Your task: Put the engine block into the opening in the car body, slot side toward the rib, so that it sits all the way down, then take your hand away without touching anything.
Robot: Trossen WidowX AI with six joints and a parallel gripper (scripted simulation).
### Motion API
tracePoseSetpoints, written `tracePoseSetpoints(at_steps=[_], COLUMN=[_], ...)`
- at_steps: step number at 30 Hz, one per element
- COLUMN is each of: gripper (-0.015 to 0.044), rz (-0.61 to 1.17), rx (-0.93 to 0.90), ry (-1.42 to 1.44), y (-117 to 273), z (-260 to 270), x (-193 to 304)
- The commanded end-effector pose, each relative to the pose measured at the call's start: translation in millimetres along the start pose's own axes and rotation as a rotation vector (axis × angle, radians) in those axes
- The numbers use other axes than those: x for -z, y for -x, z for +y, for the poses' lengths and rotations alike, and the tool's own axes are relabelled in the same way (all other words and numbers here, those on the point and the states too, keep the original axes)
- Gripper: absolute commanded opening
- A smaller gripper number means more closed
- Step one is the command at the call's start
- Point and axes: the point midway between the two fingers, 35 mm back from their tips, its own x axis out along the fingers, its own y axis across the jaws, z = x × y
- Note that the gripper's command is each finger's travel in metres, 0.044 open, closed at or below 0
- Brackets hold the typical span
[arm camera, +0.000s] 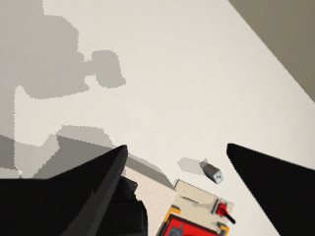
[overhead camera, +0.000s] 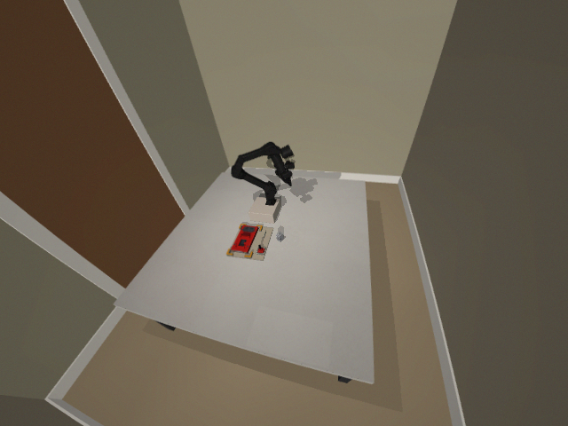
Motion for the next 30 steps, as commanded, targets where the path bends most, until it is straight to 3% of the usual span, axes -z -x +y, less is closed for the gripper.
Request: tracePoseSetpoints(at_steps=[1, 30], gripper=[0.044, 0.044], rz=[0.021, 0.168], rx=[-0.003, 0.056], ry=[-0.105, -1.029], y=[-3.0, -30.2], z=[-3.7, -47.8], x=[-2.9, -9.2])
